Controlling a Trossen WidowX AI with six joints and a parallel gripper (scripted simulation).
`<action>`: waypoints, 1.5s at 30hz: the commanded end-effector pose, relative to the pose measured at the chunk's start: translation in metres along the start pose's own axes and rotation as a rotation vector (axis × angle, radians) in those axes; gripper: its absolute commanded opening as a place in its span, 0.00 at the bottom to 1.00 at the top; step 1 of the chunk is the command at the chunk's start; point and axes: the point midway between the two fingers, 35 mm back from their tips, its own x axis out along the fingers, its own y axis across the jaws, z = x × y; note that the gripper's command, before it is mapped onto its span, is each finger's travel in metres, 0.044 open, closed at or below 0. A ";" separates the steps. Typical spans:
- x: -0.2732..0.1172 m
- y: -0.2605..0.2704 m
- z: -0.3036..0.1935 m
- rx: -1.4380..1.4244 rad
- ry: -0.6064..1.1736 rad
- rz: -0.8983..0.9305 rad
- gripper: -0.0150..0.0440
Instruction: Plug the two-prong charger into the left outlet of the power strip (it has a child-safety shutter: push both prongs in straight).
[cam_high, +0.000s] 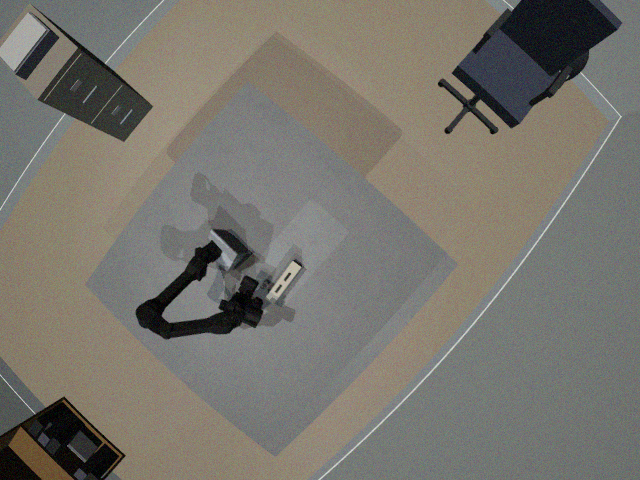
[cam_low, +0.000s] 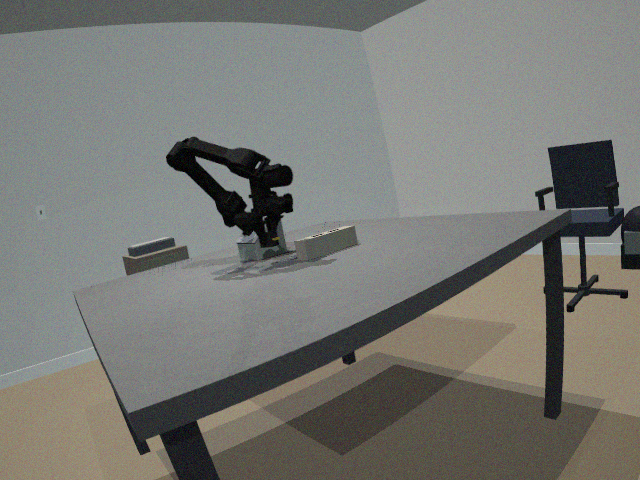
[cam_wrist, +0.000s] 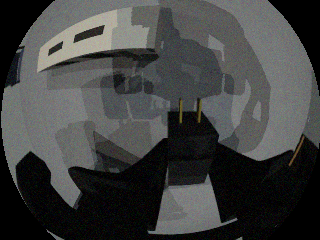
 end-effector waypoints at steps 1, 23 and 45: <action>0.002 0.011 0.004 0.011 -0.002 0.008 0.25; 0.010 0.062 0.015 0.048 -0.007 0.023 0.25; 0.022 0.112 0.015 0.088 -0.005 0.027 0.25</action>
